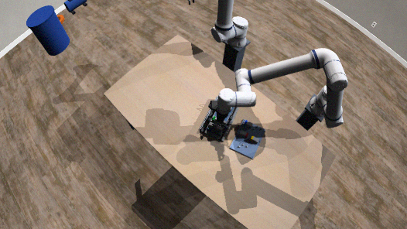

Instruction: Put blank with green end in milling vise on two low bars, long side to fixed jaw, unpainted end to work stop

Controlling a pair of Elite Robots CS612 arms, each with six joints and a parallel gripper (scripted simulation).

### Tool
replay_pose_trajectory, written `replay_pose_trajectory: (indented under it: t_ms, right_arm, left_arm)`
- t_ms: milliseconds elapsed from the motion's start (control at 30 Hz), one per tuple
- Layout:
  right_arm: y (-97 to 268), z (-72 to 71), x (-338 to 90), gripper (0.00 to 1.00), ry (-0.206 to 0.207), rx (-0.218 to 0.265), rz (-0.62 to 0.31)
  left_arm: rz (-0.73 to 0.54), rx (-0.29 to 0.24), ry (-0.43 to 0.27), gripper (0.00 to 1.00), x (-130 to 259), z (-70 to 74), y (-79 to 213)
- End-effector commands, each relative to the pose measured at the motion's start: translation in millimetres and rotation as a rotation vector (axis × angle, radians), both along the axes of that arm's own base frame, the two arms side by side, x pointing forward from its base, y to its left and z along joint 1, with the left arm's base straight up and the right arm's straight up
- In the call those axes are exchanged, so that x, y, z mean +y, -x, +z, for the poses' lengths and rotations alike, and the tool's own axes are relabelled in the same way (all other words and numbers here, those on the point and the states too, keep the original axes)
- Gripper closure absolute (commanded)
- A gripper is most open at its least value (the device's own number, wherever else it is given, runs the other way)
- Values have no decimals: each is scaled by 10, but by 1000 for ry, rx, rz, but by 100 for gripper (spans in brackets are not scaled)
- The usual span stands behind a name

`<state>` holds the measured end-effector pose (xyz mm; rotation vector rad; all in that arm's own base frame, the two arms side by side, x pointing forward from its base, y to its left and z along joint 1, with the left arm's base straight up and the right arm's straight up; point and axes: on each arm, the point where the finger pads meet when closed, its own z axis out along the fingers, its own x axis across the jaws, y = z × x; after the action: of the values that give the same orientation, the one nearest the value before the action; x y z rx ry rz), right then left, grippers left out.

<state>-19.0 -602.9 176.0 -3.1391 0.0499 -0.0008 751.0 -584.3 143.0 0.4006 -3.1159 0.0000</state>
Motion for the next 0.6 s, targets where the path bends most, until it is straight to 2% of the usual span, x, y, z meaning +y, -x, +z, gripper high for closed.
replay_pose_trajectory:
  t_ms: [0,567]
  right_arm:
    - [2,10,-8,0,2,1,0]
    - [2,10,-8,0,2,1,0]
  left_arm:
    - [0,-2,2,100,-5,2,-5]
    - [0,-2,2,100,-6,-22,-6]
